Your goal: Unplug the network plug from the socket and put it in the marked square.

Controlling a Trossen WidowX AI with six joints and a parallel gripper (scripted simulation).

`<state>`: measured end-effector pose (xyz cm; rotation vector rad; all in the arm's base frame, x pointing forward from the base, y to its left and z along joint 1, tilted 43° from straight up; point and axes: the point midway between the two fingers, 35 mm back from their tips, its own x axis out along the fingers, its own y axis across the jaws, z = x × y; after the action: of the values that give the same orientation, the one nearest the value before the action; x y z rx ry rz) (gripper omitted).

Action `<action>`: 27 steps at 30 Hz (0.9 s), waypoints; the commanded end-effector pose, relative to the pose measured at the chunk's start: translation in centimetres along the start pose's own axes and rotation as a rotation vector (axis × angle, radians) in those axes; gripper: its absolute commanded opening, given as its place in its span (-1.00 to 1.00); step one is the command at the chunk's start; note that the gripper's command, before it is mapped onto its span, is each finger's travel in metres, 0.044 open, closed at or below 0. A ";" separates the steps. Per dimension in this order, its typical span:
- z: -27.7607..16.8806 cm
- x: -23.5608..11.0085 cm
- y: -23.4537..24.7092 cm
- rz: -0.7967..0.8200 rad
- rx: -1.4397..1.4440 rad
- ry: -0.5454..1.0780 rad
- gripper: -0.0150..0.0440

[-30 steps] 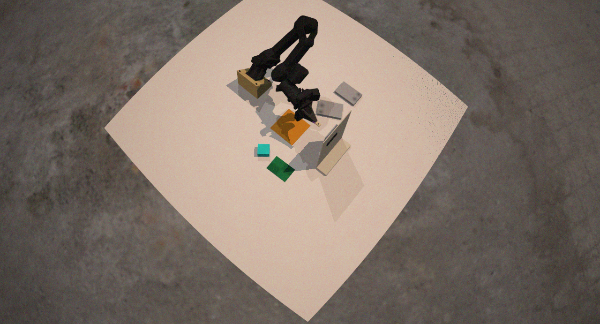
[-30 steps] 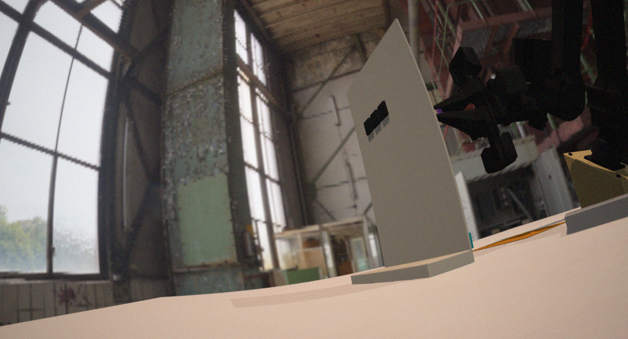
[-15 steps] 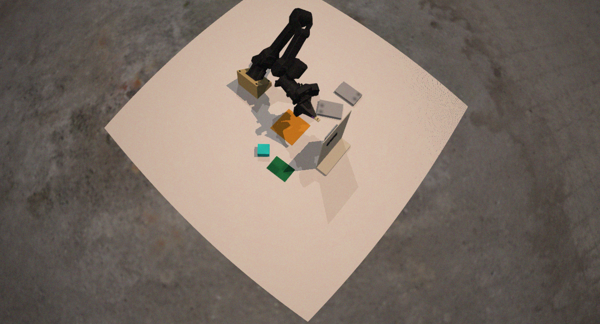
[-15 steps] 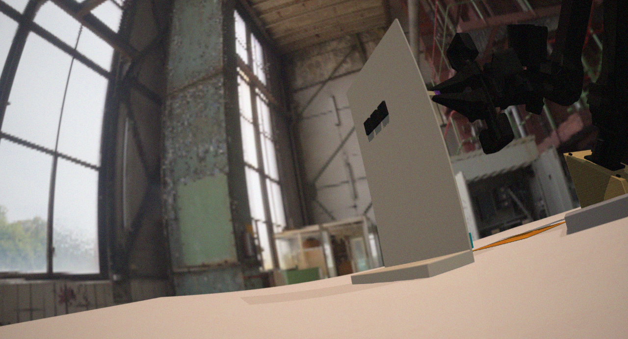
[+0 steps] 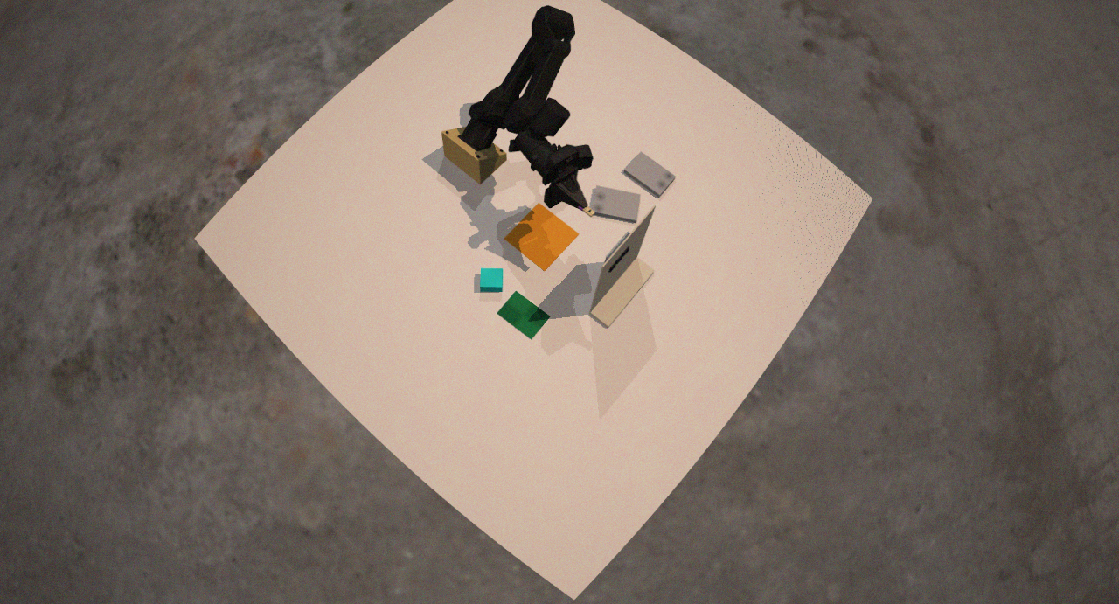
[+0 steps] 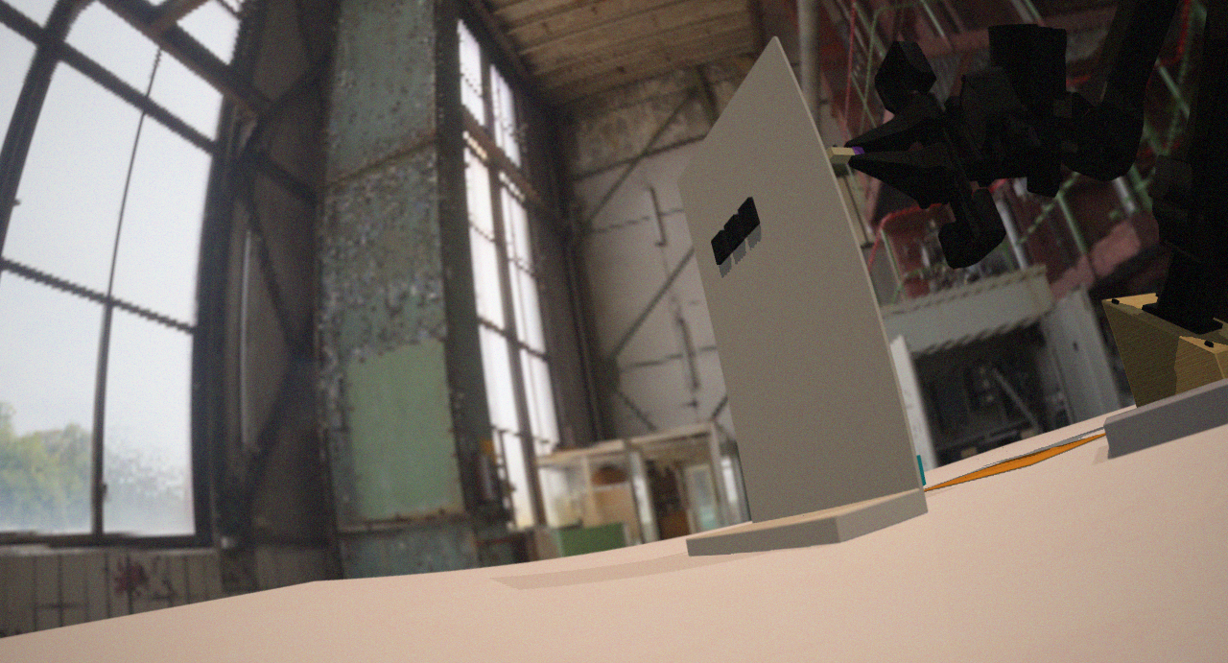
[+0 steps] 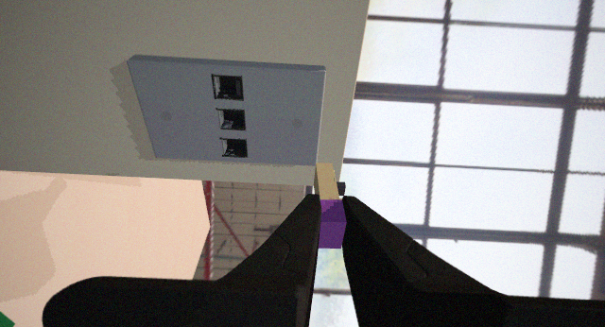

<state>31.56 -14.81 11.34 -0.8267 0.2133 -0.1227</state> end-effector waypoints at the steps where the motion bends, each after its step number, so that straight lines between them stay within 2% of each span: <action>1: -0.2 0.0 0.3 0.030 -0.011 0.006 -0.49; 27: -4.2 -1.4 8.6 0.532 -0.095 0.084 -0.49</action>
<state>29.87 -12.36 3.26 -0.8438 0.4946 0.2947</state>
